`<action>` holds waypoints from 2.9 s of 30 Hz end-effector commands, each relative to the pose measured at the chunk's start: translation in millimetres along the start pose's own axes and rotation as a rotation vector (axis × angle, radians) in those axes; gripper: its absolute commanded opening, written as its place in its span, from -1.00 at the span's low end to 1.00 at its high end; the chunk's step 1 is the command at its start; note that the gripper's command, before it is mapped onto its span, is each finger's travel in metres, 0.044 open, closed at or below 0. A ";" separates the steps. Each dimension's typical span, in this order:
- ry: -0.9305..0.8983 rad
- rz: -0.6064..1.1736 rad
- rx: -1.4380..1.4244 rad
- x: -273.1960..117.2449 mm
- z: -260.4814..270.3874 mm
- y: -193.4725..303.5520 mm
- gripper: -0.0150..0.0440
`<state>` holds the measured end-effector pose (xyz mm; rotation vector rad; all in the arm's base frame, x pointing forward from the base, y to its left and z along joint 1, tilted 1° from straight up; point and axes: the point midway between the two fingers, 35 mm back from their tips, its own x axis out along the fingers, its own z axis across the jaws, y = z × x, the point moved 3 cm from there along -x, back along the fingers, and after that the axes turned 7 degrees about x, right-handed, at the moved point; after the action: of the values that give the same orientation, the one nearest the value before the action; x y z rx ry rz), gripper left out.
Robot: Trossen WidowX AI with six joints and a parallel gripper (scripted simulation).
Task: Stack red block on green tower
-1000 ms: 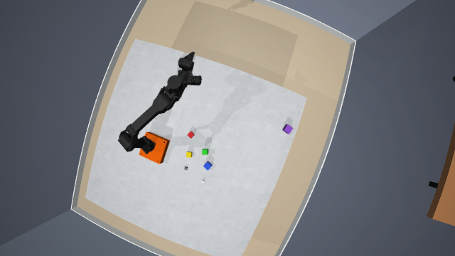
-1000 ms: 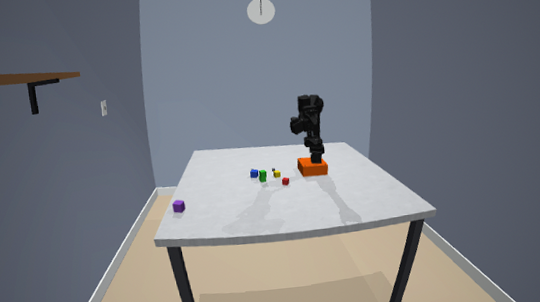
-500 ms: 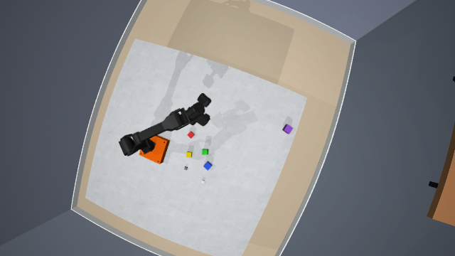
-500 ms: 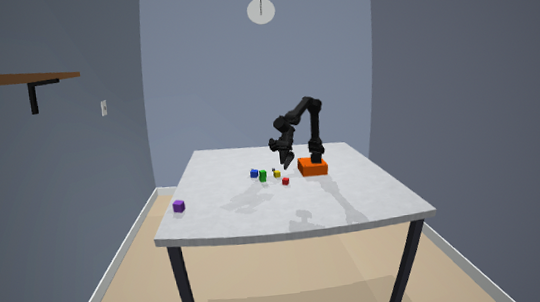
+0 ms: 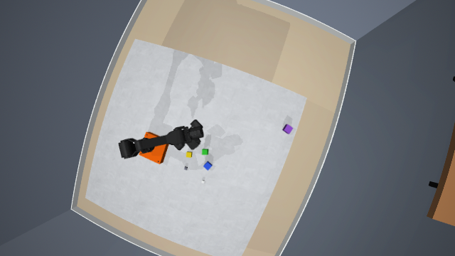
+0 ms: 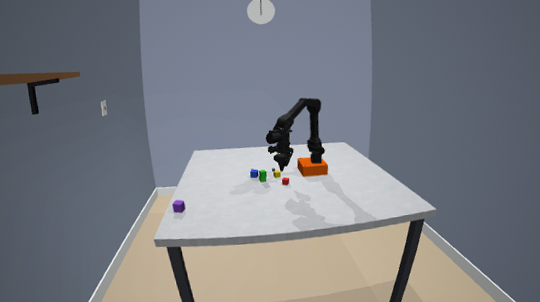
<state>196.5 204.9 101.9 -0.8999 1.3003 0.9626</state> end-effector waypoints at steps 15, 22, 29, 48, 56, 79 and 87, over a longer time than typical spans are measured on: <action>0.036 0.001 -0.007 47.4 -12.8 2.1 1.00; 0.036 0.001 -0.007 48.6 -13.3 3.2 1.00; 0.036 0.001 -0.007 58.3 -13.2 3.1 1.00; 0.036 0.001 -0.007 86.9 -15.0 3.6 1.00; 0.036 0.001 -0.007 86.9 -15.0 3.6 1.00; 0.036 0.001 -0.007 86.1 -15.0 3.7 -0.09; 0.036 0.001 -0.007 85.1 -14.9 3.7 -0.34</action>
<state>190.1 198.2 15.1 -0.9264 1.3266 0.9607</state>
